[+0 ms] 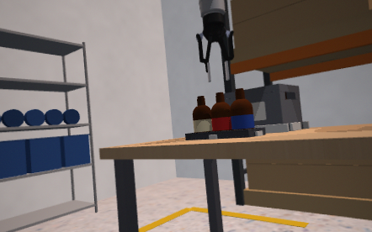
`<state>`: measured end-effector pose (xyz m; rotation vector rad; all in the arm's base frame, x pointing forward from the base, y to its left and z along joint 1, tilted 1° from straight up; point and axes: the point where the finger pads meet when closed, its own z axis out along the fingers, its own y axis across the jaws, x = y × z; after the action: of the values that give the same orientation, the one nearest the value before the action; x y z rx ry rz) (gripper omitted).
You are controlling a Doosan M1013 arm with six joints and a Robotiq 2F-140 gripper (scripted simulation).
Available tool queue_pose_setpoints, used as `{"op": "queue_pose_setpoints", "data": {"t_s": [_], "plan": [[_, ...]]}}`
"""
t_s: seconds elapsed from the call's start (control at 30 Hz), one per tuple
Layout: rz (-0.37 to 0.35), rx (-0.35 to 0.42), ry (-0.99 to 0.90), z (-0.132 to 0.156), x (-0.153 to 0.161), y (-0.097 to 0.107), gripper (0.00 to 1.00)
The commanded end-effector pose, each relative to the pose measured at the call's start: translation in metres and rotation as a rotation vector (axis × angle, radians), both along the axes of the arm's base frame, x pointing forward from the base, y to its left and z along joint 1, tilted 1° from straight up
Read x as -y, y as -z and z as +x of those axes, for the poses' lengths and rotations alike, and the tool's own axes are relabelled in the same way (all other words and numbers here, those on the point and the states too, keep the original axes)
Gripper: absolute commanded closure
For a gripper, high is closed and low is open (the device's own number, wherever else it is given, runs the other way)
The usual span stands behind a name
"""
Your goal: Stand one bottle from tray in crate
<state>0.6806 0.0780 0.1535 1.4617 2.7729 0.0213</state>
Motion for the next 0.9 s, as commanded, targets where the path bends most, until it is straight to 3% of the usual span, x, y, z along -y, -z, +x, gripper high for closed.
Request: {"op": "queue_pose_setpoints", "data": {"t_s": [0.0,0.87], "plan": [[-0.003,-0.001,-0.003,0.0,-0.002,0.007,0.62],[-0.003,-0.001,-0.003,0.001,-0.002,0.022,0.62]]}}
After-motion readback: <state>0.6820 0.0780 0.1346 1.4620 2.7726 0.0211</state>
